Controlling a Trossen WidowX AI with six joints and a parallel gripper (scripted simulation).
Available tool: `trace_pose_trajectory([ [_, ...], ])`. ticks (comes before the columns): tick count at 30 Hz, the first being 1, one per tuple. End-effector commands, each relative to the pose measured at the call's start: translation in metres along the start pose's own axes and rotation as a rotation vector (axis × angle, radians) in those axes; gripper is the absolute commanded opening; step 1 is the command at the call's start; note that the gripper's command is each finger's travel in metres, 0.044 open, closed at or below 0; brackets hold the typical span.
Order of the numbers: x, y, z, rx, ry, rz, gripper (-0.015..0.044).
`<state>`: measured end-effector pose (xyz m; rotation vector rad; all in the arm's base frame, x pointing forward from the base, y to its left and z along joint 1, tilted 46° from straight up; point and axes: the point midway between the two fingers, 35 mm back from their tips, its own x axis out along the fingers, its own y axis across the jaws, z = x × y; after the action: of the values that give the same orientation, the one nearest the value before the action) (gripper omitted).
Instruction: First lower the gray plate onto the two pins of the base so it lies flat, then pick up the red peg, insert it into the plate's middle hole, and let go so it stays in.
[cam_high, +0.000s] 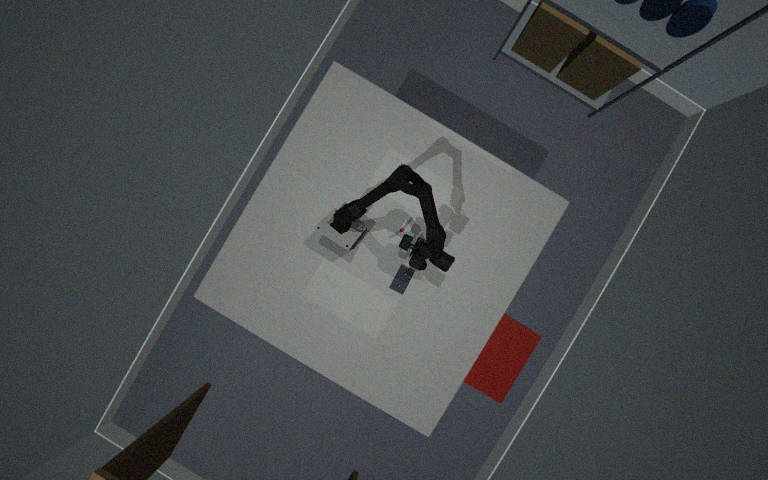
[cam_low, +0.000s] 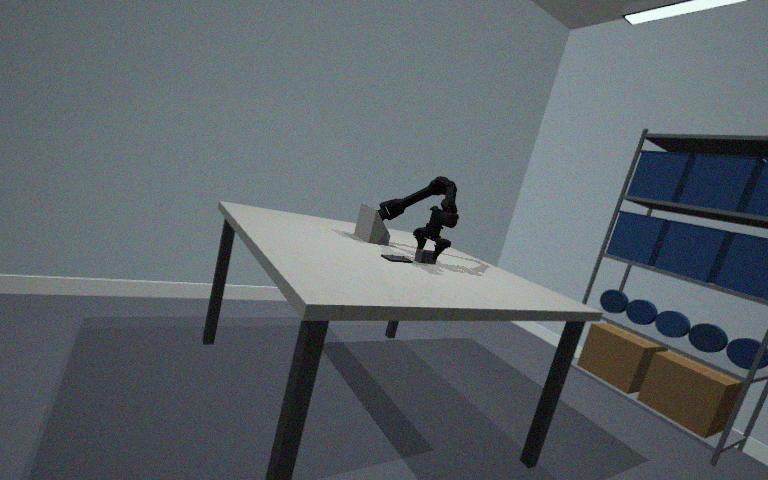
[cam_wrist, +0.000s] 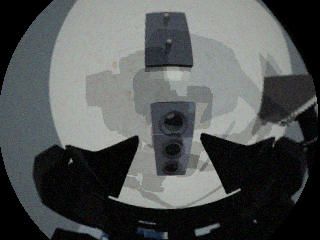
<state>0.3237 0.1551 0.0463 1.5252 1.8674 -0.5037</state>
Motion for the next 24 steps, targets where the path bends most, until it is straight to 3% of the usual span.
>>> trace_pose_trajectory([
  [1, 0.008, -0.001, 0.000, 0.006, 0.005, 0.000, 0.0440],
  [9, 0.018, -0.001, -0.001, 0.008, 0.006, 0.000, 0.0440],
  [21, 0.018, -0.001, -0.001, 0.008, 0.006, 0.000, 0.0125],
  [24, 0.018, -0.001, -0.001, 0.008, 0.006, 0.000, 0.0105],
])
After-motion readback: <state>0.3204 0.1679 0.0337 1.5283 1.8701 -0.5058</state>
